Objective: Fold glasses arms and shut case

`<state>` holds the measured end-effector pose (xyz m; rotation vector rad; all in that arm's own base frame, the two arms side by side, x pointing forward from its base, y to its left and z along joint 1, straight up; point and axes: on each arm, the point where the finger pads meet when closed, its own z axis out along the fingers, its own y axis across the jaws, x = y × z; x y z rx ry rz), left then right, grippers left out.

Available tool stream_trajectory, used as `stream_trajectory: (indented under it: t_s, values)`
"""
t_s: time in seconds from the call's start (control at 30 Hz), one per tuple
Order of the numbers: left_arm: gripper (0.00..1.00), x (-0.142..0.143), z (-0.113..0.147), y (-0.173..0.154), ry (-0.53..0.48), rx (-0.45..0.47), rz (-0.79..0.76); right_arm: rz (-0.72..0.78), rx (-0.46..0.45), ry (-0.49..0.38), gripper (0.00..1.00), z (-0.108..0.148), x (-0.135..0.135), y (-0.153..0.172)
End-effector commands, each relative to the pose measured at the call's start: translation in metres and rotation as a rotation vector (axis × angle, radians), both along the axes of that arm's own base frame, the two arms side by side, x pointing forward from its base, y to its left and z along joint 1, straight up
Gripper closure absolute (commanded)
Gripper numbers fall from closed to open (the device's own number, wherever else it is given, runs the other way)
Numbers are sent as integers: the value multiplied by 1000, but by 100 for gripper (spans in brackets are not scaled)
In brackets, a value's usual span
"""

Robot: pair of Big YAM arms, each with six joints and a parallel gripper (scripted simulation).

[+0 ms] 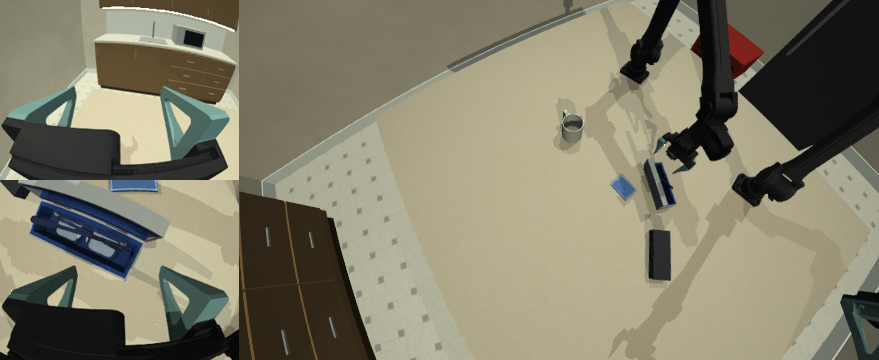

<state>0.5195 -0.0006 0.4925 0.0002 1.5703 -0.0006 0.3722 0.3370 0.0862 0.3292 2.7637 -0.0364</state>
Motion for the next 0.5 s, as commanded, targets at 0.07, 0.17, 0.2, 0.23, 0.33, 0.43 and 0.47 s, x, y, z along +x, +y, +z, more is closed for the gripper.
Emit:
stream_trajectory:
  t_s: [0.07,0.17,0.2,0.23,0.33,0.43,0.47]
  values:
    - [0,-5,7,7,-14,-4,14,122,32,-23,4,8,10,-5]
    - [0,-5,7,7,-14,-4,14,167,41,-21,4,5,10,-7]
    - [0,-5,7,7,-14,-4,14,182,46,-24,4,5,10,-8]
    - [0,-5,7,7,-14,-4,14,182,46,-24,4,5,10,-8]
    - [0,-5,7,7,-14,-4,14,212,53,-27,4,5,9,-8]
    - [0,-5,7,7,-14,-4,14,259,62,-32,4,3,9,-11]
    - [0,-5,7,7,-14,-4,14,275,65,-34,4,3,9,-12]
